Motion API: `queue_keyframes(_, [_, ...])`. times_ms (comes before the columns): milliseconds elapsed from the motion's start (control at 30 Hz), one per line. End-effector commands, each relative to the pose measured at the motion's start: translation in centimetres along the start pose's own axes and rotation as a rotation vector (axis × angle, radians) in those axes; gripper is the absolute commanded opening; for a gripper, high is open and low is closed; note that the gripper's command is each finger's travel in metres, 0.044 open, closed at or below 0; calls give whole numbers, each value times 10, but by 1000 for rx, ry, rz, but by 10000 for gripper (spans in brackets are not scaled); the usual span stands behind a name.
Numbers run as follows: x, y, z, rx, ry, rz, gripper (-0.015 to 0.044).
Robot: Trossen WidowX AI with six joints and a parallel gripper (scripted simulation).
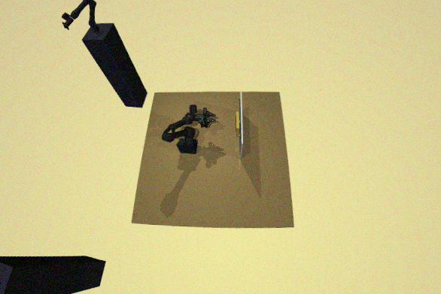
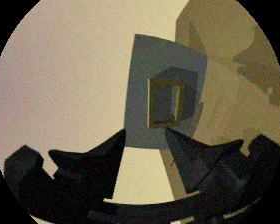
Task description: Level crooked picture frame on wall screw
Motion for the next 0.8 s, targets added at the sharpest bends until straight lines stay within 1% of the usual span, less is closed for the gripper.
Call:
queue_keyframes(0, [-12,-8,9,6,0,3,260])
queue_keyframes(167, [-34,-20,18,-5,6,-7,260])
queue_keyframes(367, [-58,-35,17,-15,12,-18,260])
queue_keyframes(767, [-60,-36,15,-15,12,-18,260])
Point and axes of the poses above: the point midway between the two fingers, 35 mm back from their tips, its own x axis back along the fingers, its own y axis across the jaws, z = x × y, the point moved 5 cm from there along x, back along the fingers, and after that the axes turned 8 degrees about x, right-handed, at the moved point
